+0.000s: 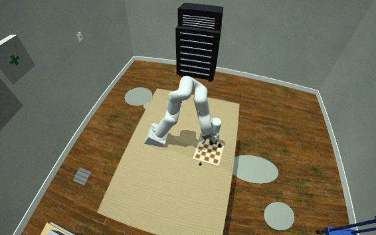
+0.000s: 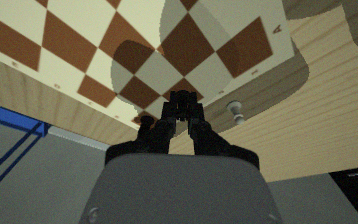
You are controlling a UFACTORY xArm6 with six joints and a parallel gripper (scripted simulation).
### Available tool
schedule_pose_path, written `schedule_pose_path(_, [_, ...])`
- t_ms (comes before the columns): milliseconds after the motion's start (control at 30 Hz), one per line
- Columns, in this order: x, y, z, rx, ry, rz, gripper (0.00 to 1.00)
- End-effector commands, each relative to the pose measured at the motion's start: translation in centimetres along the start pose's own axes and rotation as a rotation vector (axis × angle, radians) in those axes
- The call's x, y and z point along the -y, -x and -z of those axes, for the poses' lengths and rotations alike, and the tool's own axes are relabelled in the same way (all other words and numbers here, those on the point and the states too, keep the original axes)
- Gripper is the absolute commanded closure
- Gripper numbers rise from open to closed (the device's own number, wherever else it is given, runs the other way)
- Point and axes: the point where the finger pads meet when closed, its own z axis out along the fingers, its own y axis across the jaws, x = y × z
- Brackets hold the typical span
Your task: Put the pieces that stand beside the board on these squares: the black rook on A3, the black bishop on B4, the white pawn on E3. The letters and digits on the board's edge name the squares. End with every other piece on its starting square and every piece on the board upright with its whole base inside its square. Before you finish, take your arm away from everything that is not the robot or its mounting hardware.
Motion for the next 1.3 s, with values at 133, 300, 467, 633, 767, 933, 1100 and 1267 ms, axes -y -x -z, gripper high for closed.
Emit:
schedule_pose_path(133, [0.07, 0.11, 0.04, 0.003, -0.002, 0.0, 1.0])
schedule_pose_path(300, [0.07, 0.11, 0.04, 0.003, -0.002, 0.0, 1.0])
schedule_pose_path(467, [0.07, 0.11, 0.04, 0.003, -0.002, 0.0, 1.0])
schedule_pose_path(633, [0.07, 0.11, 0.04, 0.003, -0.002, 0.0, 1.0])
schedule_pose_path(767, [0.07, 0.11, 0.04, 0.003, -0.002, 0.0, 1.0])
schedule_pose_path(933, [0.07, 0.11, 0.04, 0.003, -0.002, 0.0, 1.0])
schedule_pose_path(1100, [0.07, 0.11, 0.04, 0.003, -0.002, 0.0, 1.0])
schedule_pose_path(1267, [0.07, 0.11, 0.04, 0.003, -0.002, 0.0, 0.85])
